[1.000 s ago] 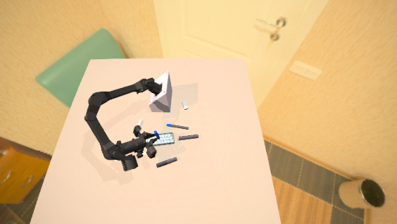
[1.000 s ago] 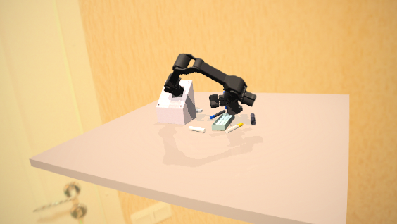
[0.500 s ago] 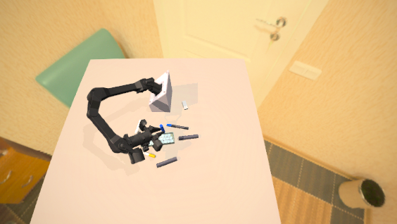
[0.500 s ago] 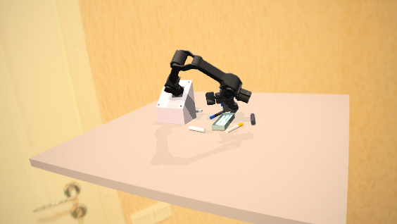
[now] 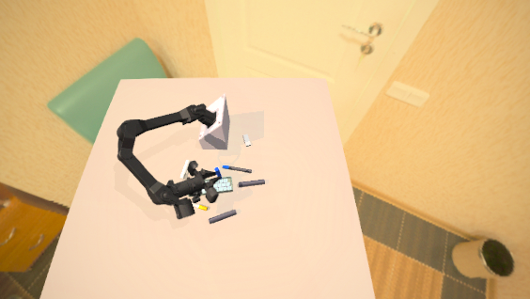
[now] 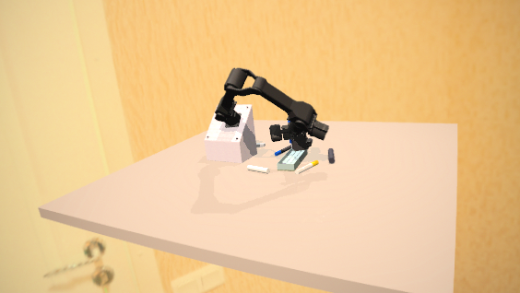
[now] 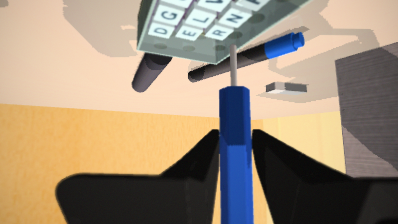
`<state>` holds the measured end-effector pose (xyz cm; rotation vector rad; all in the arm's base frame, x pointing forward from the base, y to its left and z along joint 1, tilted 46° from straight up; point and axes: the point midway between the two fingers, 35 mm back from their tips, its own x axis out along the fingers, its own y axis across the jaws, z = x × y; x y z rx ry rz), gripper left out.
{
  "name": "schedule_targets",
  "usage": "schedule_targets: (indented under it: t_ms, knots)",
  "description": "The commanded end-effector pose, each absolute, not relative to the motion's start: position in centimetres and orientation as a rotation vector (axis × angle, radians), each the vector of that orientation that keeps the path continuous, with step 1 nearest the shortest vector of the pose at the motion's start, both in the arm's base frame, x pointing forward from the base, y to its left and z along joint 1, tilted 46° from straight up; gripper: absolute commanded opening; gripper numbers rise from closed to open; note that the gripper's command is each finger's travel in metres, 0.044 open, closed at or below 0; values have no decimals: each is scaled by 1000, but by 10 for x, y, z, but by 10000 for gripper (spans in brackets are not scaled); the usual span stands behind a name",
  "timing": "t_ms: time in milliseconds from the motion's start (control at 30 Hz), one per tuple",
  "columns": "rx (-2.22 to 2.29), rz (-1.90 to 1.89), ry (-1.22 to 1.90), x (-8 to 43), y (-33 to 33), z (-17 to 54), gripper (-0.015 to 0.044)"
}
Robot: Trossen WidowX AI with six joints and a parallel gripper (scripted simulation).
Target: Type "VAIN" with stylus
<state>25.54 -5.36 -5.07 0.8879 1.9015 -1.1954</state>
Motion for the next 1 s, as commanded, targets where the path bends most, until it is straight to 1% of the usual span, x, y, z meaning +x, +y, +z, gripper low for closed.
schedule_targets:
  t_ms: [0, 967]
  knots:
    - [883, -1191, 1903, 254, -56, -54, 81]
    - [883, -1191, 1903, 253, -61, -58, 81]
